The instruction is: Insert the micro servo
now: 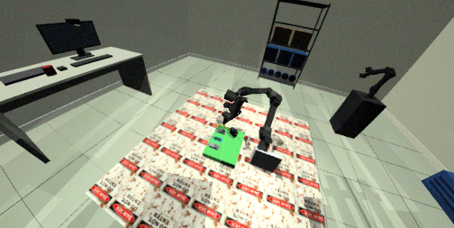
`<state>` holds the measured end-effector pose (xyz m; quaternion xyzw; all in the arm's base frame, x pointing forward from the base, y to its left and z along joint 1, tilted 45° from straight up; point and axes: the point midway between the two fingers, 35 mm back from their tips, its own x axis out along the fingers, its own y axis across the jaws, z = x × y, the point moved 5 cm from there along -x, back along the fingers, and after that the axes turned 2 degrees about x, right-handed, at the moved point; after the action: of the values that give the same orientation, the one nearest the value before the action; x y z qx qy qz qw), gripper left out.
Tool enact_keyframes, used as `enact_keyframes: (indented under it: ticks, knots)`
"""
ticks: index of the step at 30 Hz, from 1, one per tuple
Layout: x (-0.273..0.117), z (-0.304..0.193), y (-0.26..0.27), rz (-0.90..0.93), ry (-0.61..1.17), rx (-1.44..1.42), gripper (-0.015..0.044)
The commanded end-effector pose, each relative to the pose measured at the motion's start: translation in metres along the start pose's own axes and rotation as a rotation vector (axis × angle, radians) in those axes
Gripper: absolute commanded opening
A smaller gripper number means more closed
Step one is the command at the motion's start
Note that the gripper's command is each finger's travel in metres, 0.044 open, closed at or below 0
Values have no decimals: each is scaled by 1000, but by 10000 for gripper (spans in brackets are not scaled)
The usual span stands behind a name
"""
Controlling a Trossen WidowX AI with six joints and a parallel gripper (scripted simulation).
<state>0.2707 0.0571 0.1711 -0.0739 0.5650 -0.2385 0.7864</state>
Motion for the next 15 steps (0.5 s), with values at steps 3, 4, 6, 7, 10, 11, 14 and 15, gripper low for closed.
enact_keyframes:
  ticks: [3, 4, 6, 7, 10, 11, 14, 15]
  knots:
    - [22, -7, -24, -144, 58, 122, 440]
    - [25, -8, -28, -167, 65, 143, 440]
    - [31, -10, -37, -214, 78, 184, 440]
    - [34, -11, -41, -237, 84, 204, 440]
    - [41, -14, -54, -307, 100, 263, 440]
    - [44, -15, -59, -331, 105, 282, 440]
    - [49, -16, -70, -384, 115, 324, 440]
    - [49, -16, -71, -388, 115, 327, 440]
